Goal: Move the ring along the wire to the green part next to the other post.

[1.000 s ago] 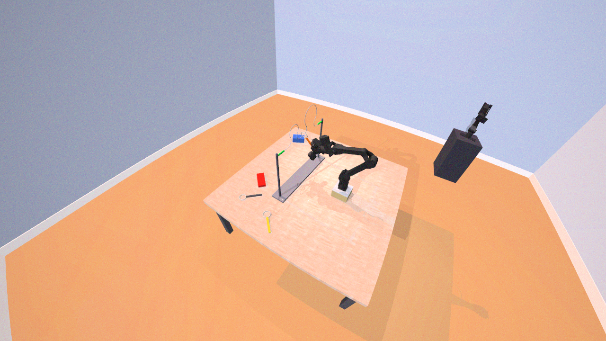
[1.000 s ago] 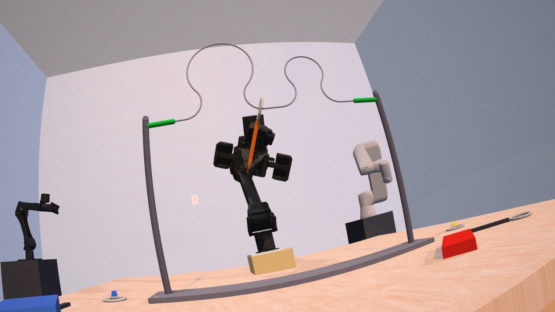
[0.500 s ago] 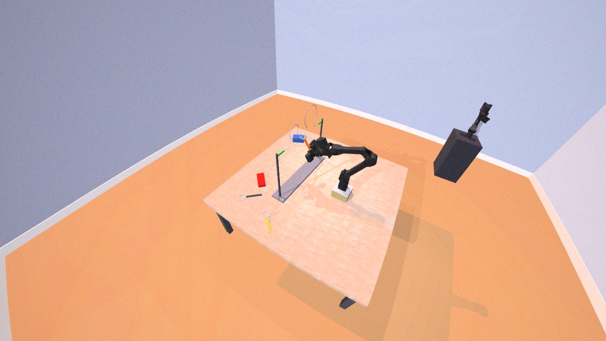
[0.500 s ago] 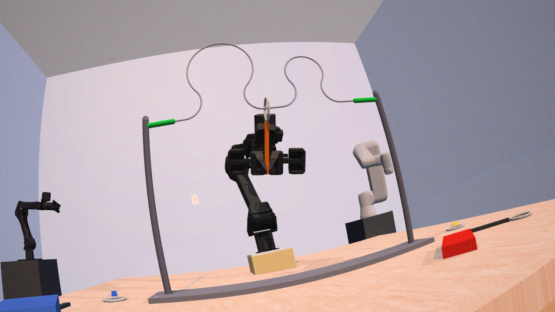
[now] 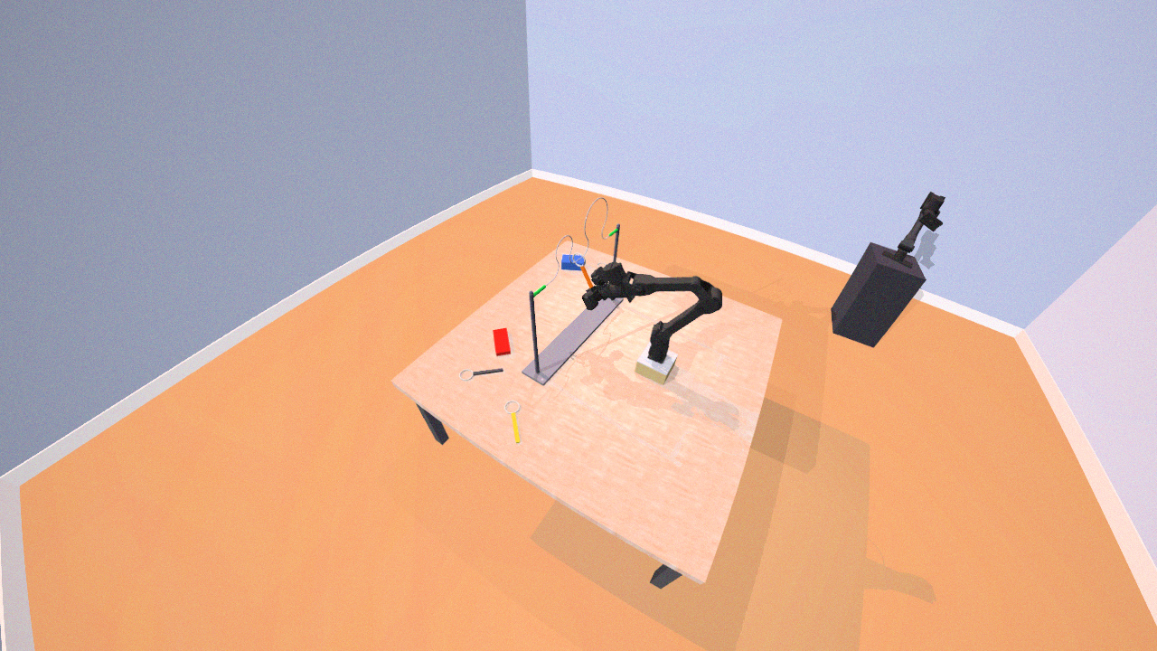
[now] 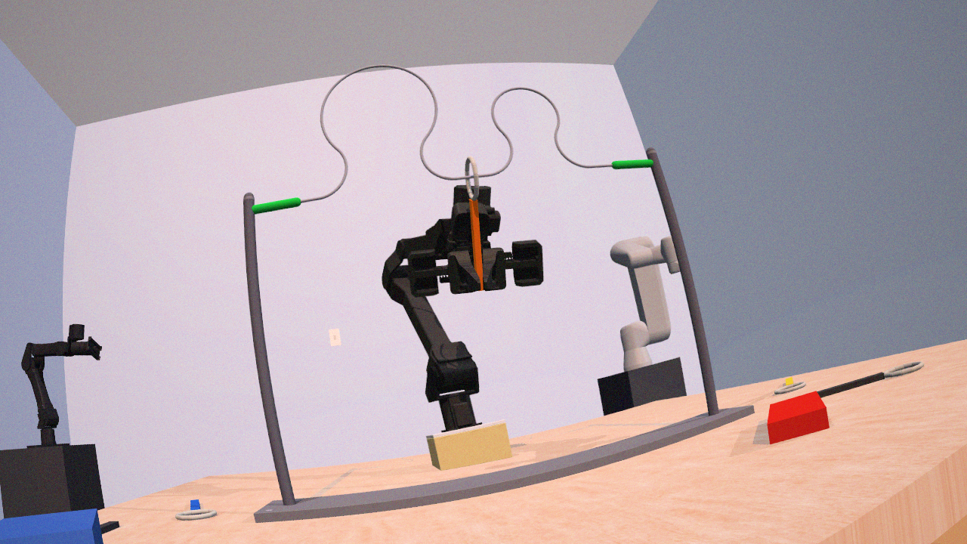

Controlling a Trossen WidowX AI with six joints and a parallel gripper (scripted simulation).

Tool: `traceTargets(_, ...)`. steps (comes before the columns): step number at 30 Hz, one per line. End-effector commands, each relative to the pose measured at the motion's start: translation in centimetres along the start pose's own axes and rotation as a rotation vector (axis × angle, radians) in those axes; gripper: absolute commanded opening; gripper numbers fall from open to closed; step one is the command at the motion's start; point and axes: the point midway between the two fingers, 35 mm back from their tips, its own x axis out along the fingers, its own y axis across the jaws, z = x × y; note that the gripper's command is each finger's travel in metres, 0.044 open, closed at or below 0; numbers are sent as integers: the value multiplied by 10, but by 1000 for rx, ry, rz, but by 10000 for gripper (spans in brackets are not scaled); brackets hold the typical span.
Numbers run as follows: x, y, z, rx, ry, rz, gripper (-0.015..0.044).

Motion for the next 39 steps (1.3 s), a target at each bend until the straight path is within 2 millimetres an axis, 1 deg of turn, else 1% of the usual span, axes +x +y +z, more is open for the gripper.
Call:
traceTargets(1, -1, 5, 2, 17, -2, 3, -150)
traceTargets(10, -3, 19, 2, 51, 1, 23, -150)
traceTargets(19, -6, 37, 3, 125, 10, 66, -150)
traceTargets(29, -12, 65, 8, 271, 27, 151, -150)
traceTargets(39, -24, 97, 21, 464, 50, 263, -150)
